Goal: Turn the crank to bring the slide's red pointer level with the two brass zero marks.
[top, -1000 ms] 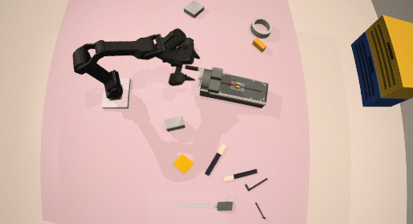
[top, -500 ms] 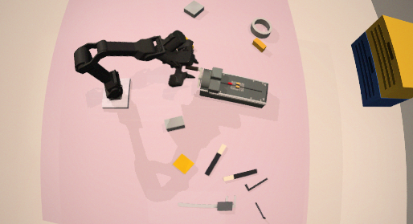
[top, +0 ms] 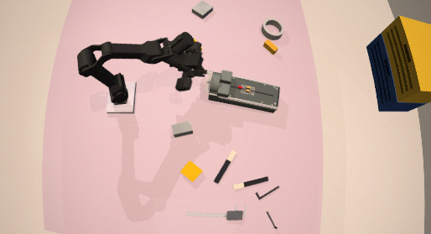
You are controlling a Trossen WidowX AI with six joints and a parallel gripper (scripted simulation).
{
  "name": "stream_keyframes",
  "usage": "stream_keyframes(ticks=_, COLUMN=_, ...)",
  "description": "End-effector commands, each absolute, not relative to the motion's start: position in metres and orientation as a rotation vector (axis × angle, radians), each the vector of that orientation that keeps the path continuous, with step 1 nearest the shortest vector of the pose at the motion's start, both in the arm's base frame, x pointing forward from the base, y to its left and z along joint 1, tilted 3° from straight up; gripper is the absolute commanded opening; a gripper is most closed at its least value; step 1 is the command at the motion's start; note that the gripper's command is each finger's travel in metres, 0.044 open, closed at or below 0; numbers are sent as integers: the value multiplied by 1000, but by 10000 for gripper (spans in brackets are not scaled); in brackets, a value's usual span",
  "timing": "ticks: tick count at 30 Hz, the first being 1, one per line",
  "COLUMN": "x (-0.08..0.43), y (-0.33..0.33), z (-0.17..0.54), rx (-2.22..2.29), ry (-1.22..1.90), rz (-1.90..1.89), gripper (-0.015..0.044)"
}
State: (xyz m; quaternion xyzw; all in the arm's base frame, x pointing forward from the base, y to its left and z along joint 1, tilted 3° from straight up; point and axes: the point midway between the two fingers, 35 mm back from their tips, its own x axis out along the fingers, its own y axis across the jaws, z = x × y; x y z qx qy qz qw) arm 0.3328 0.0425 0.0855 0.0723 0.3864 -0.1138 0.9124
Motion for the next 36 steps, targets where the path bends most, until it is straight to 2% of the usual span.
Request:
stream_keyframes(ticks=1, x=333, y=42, z=86, rx=151, ry=798, rz=-236, gripper=0)
stream_keyframes(ticks=36, x=322, y=2, z=94, rx=147, ry=798, rz=-237, gripper=0)
